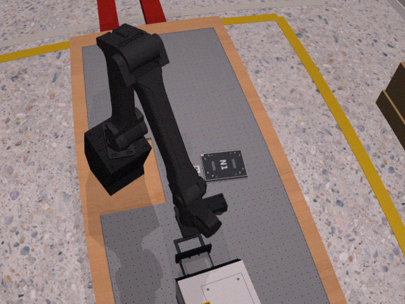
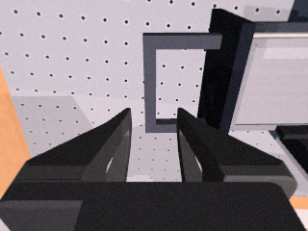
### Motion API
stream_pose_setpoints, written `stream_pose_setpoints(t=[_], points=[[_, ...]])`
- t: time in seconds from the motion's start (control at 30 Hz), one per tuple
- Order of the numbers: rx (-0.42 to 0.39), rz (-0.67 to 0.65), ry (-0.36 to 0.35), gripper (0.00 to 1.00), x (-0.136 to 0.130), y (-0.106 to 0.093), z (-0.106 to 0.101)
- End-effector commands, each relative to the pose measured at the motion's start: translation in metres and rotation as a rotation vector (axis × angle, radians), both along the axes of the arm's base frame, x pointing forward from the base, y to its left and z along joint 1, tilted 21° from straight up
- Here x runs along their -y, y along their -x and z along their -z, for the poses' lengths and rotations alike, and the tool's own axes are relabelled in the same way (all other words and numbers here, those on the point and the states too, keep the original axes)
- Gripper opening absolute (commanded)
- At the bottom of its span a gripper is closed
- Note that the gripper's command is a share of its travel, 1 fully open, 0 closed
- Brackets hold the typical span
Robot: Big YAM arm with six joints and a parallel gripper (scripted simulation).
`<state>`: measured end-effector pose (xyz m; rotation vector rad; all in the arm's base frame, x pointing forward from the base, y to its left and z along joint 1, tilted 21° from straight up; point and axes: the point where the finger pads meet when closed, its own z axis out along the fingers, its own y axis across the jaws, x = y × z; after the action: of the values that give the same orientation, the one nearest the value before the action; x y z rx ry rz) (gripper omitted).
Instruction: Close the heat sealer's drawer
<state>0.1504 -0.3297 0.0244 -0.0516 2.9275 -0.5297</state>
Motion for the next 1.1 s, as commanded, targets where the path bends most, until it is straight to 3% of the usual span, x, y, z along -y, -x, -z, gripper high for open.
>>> stream_pose_setpoints(t=[0.0, 0.17, 0.27, 0.3, 0.4, 0.43, 0.5, 0.73, 0.83, 1.07], points=[[0.061, -0.022, 0.072, 0.3, 0.0, -0.015, -0.008], [0.066, -0.022, 0.085, 0.3, 0.013, -0.04, -0.016], [0.061, -0.022, 0.075, 0.3, 0.011, -0.043, -0.016], [0.059, -0.031, 0.08, 0.3, -0.002, -0.04, -0.003], [0.07, -0.04, 0.106, 0.3, -0.001, -0.052, -0.002], [0.085, -0.04, 0.131, 0.3, 0.01, -0.064, -0.013], [0.073, -0.045, 0.13, 0.3, 0.0, -0.064, 0.002], [0.065, -0.058, 0.251, 0.3, -0.001, -0.076, 0.024], [0.064, -0.058, 0.254, 0.3, 0.0, -0.076, 0.028], [0.027, -0.052, 0.443, 0.3, -0.006, -0.069, 0.054]])
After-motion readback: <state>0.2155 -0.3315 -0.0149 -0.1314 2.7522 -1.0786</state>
